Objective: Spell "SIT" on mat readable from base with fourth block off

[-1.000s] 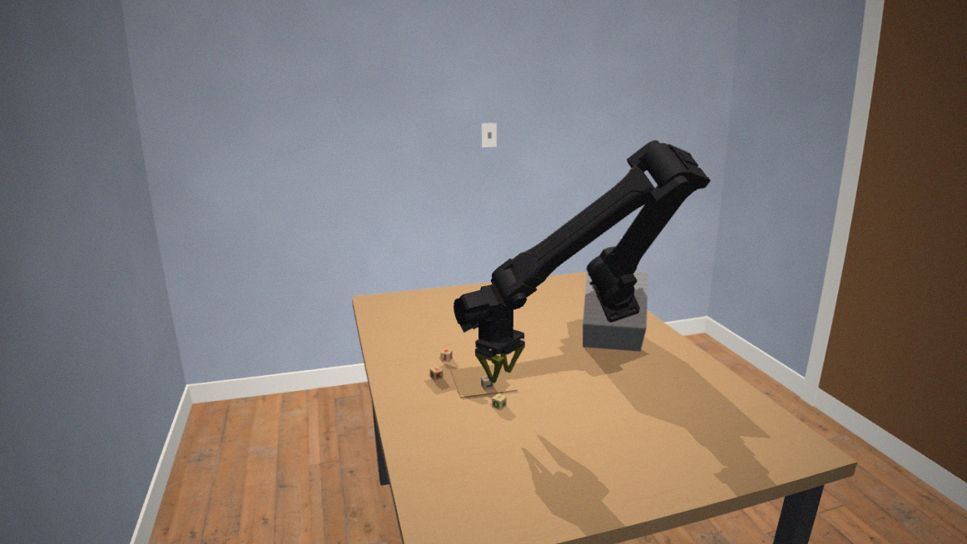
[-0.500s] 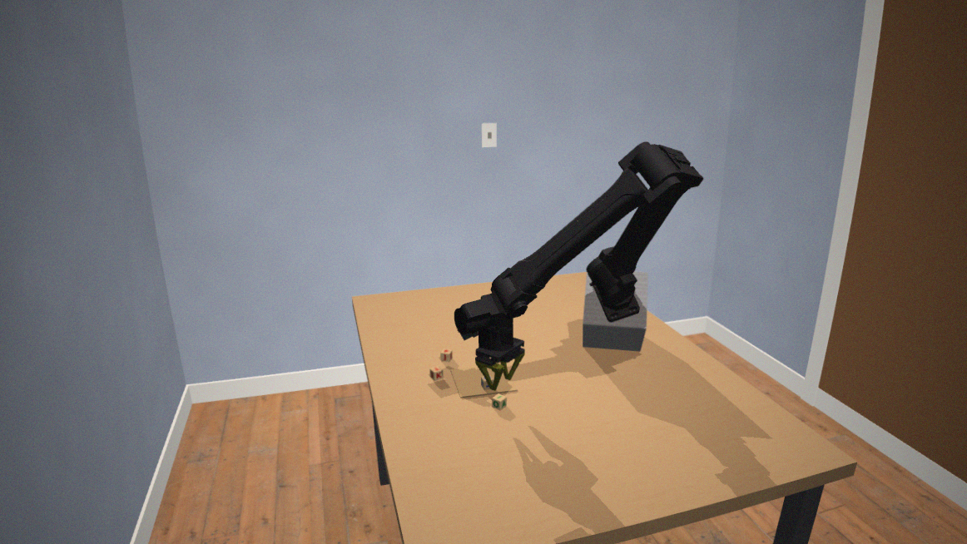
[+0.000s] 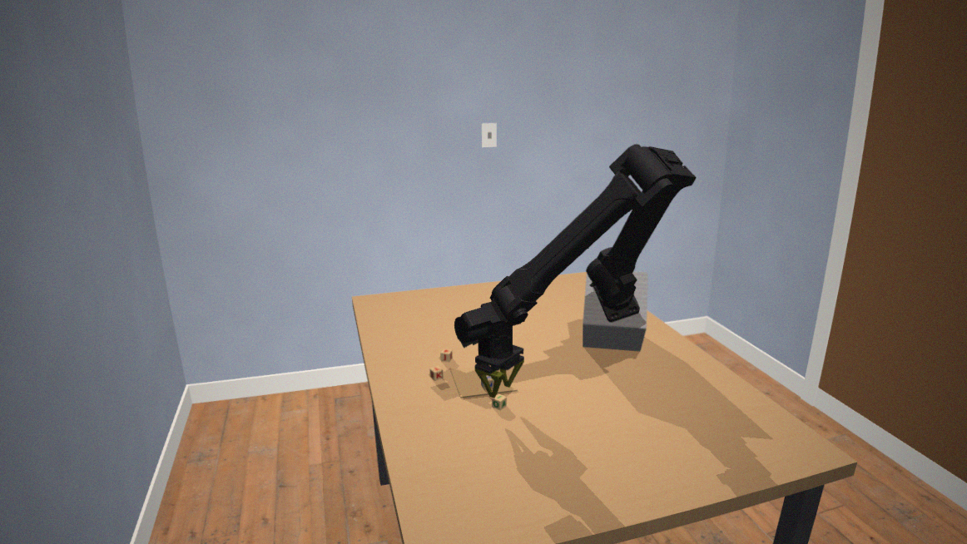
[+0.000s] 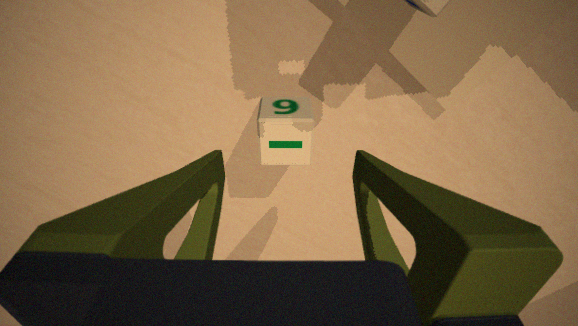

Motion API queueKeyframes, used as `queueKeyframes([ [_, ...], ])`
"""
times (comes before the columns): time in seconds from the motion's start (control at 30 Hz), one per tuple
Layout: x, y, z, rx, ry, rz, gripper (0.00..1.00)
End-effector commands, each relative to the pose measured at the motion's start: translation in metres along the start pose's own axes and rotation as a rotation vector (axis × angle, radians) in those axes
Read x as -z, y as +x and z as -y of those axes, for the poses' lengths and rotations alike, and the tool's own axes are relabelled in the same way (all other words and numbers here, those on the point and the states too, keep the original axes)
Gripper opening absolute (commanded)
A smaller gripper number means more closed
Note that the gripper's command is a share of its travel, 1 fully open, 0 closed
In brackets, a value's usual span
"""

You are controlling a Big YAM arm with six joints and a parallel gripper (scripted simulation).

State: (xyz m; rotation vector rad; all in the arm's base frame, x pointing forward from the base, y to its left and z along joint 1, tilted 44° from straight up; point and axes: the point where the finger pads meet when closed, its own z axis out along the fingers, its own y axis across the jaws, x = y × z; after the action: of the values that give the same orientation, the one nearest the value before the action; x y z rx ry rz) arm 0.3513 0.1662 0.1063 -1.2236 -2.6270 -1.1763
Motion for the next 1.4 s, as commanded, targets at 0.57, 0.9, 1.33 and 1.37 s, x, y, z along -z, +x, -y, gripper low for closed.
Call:
queueKeyframes([
  [0.57,-0.004,-0.001,-0.009,0.003,-0.019,0.009,0.58],
  [0.9,-0.004,-0.001,-0.009,0.003,-0.019,0.009,0.58],
  [1.33,-0.005,-0.001,-0.009,0.003,-0.018,0.009,0.58],
  [1.37,-0.006,-0.001,-0.009,0.003,-0.018,0.008,0.58],
])
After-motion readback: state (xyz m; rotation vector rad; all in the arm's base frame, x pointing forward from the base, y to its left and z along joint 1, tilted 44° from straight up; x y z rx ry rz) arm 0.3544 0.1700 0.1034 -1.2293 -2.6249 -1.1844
